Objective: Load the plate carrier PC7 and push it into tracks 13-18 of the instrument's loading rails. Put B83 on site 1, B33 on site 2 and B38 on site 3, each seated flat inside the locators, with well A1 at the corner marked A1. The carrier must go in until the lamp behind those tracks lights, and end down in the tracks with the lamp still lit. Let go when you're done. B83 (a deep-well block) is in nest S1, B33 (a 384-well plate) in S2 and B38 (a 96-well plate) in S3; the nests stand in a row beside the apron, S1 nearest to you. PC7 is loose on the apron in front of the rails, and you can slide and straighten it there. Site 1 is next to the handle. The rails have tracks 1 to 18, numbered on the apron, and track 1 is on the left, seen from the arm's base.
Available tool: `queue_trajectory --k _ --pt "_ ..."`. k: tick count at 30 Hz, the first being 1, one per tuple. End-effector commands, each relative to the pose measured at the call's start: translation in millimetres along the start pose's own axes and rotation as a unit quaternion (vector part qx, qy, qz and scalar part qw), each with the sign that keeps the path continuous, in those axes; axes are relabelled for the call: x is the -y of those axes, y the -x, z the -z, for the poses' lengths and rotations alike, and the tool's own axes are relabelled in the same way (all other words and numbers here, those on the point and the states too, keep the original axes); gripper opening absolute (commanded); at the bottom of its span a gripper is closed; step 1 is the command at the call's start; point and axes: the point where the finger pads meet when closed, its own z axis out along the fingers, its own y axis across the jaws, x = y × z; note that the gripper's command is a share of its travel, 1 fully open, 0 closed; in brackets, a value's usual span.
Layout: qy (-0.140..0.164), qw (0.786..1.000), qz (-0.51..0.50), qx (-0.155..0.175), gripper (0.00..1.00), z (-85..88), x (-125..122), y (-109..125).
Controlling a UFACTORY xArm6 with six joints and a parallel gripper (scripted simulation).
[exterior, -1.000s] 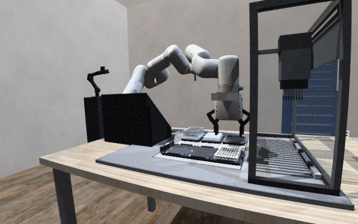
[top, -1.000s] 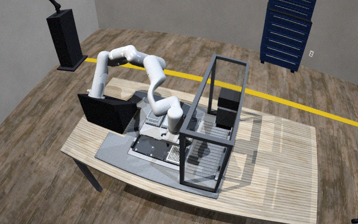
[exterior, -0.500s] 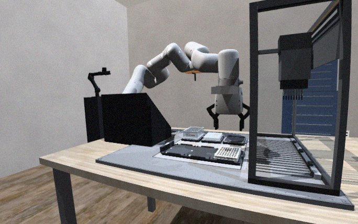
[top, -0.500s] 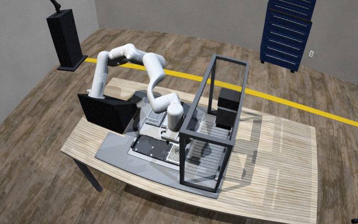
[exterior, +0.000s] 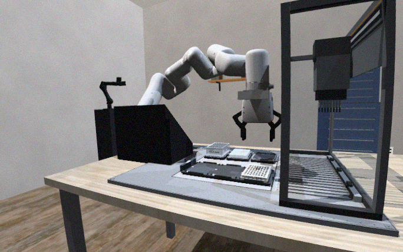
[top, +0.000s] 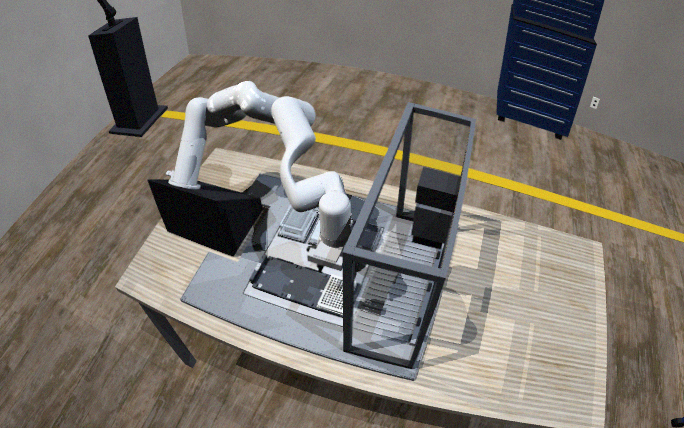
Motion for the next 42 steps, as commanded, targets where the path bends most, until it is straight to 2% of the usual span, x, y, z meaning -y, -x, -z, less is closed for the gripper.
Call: queue_trajectory --k 1,11,13,23,25,40,42 --pt "-0.002 1.000 0.000 -0.001 1.00 3.2 1.3 -0.2" --pt "-0.002 1.000 0.000 -0.001 1.00 3.2 1.3 -0.2" --pt "-0.002 1.000 0.024 -0.001 1.00 3.2 -3.2 8.7" --pt "-0.002 1.000 0.024 -0.001 1.00 3.1 -25.9 53.3" --pt "-0.002 1.000 0.024 -0.001 1.00 3.1 -25.9 53.3" --pt "-0.002 1.000 0.024 -0.001 1.00 3.1 -60.0 120.2" --pt "-0.002 1.000 0.024 -0.001 1.00 3.1 -60.0 120.2"
